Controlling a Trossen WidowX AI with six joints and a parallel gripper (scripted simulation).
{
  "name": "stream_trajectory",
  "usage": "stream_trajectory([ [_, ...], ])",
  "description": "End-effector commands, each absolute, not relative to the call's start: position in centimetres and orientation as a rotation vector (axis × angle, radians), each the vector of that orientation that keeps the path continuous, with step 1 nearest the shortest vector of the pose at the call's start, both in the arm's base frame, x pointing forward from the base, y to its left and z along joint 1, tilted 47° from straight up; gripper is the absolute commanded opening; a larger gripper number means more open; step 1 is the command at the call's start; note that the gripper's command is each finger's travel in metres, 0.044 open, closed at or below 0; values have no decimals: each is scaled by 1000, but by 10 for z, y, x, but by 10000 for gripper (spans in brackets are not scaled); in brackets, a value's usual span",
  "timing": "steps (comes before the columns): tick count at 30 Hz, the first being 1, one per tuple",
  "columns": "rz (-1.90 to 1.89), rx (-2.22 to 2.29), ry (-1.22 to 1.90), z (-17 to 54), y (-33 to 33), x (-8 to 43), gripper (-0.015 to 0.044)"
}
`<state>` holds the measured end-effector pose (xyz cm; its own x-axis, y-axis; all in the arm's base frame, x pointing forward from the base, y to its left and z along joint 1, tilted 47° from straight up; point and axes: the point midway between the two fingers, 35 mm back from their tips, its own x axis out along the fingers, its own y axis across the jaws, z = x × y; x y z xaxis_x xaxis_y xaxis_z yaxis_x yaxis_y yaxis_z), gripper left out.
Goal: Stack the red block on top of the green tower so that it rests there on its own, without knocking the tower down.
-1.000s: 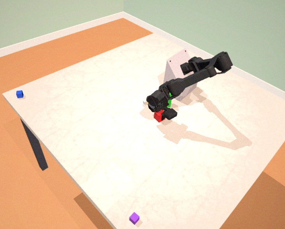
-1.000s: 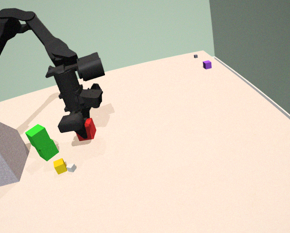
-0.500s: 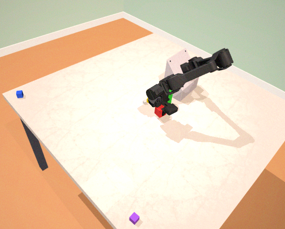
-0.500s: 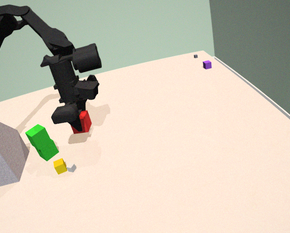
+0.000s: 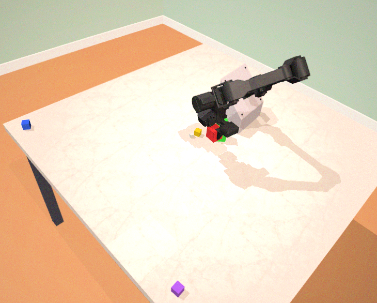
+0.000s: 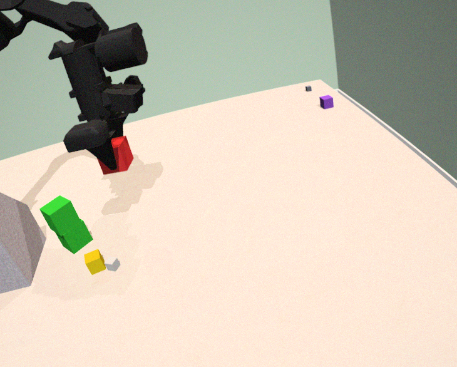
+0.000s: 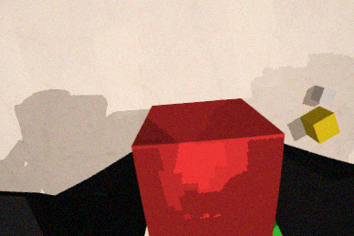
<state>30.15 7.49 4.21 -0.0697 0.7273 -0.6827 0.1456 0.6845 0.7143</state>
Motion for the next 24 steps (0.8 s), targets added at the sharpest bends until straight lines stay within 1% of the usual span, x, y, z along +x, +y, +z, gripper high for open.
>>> stream_trajectory([
  [1,563,718,1589,52,68,303,0],
  [8,561,717,1589,49,64,300,0],
  [24,550,712,1593,27,31,229,0],
])
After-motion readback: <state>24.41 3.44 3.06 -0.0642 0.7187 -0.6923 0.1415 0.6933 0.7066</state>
